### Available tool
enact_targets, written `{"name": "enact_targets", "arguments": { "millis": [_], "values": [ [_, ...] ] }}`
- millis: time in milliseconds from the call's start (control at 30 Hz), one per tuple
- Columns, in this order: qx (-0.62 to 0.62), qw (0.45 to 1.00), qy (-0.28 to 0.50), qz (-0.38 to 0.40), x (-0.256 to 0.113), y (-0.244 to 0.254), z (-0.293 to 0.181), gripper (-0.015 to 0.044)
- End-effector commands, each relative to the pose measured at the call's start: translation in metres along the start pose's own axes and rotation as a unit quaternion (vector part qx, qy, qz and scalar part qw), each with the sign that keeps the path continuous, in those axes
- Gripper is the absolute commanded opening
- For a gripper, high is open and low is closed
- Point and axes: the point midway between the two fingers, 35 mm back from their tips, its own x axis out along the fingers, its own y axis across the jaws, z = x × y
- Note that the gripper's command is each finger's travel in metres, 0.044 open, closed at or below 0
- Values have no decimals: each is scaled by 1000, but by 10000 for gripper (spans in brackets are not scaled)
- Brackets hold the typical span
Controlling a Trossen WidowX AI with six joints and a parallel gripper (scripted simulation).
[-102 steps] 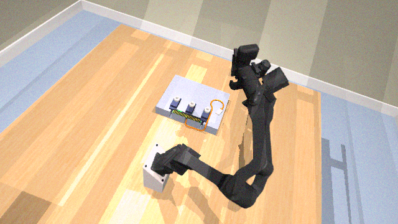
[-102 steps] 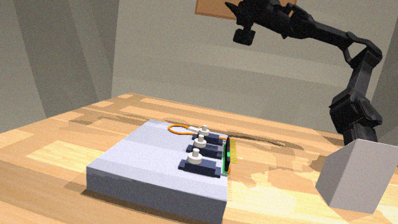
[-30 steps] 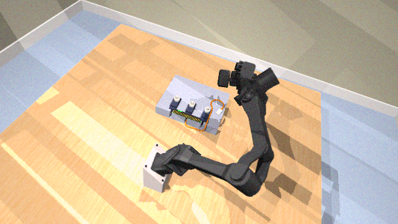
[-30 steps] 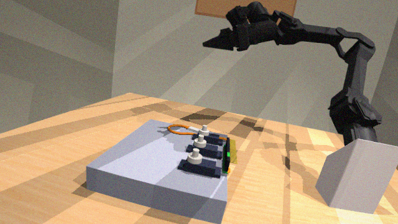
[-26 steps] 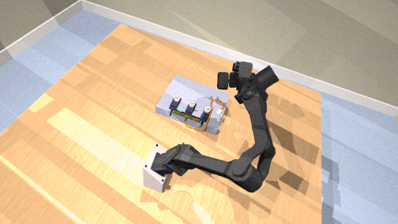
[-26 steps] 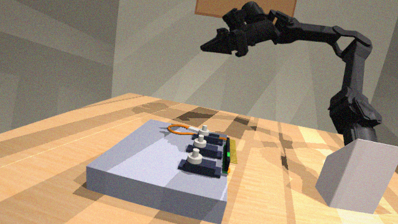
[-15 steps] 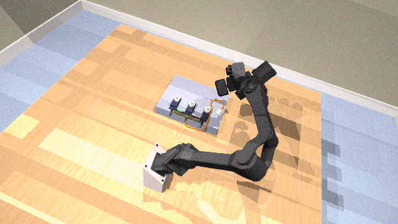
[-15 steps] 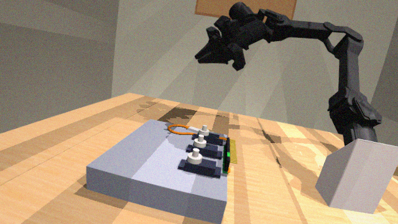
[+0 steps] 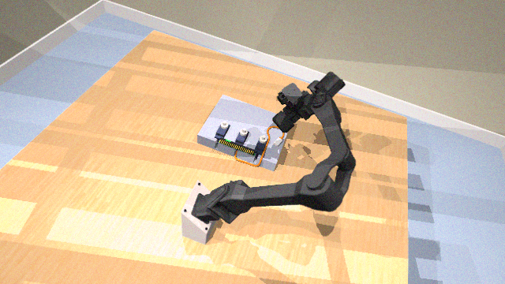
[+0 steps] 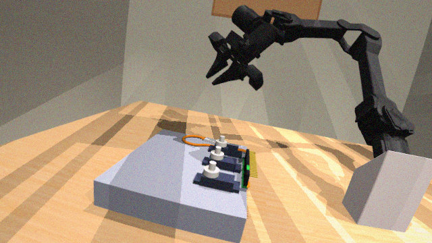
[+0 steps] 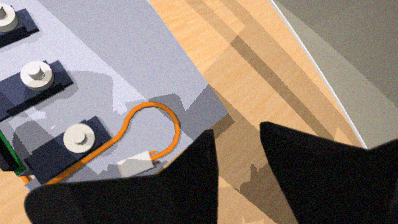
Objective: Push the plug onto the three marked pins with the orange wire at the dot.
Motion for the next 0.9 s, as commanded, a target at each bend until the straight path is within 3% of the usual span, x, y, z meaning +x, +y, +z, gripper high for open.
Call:
{"name": "enact_targets", "arguments": {
  "millis": [0,433,867],
  "values": [
    [-67,997,19,28,10,3,-3,115],
    [-254,959,46,118,33,19,-11,115],
    [-432,876,44,210,52,34,-20,115]
  ]
}}
